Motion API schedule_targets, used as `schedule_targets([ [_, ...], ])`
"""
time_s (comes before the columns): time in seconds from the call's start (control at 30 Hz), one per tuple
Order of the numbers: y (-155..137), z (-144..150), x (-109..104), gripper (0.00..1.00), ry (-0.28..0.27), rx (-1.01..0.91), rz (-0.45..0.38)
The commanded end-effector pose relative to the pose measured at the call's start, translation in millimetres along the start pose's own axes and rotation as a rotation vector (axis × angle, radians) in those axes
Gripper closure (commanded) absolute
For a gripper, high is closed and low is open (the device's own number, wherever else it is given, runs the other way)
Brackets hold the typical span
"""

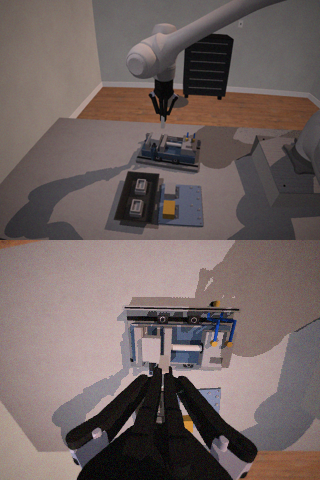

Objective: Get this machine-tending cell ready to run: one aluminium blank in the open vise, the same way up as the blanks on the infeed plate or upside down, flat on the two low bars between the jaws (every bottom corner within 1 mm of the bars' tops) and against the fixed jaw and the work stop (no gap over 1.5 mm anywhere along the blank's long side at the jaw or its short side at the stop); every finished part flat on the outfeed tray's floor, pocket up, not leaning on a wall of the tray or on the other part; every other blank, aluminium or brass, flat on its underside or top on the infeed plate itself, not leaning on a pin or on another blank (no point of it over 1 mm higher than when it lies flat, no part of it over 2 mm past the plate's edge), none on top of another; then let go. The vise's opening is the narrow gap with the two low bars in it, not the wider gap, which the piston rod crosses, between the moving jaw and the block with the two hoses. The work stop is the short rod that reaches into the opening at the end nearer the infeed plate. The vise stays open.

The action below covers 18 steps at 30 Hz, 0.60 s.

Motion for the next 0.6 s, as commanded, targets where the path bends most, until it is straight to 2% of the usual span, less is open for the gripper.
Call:
schedule_targets([
  [0.0, 2, 3, 12, 1.00, -0.007, -0.001, 0.000],
  [0.57, 2, 4, 39, 1.00, -0.007, -0.001, 0.000],
])
Point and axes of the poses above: the point where the finger pads meet when closed, its own x axis out along the fingers, its own z axis across the jaws, y = z × x, the point moved 8 cm from there along -x, back along the fingers, and after that the axes turned 5 degrees about x, right-handed, at the moved point
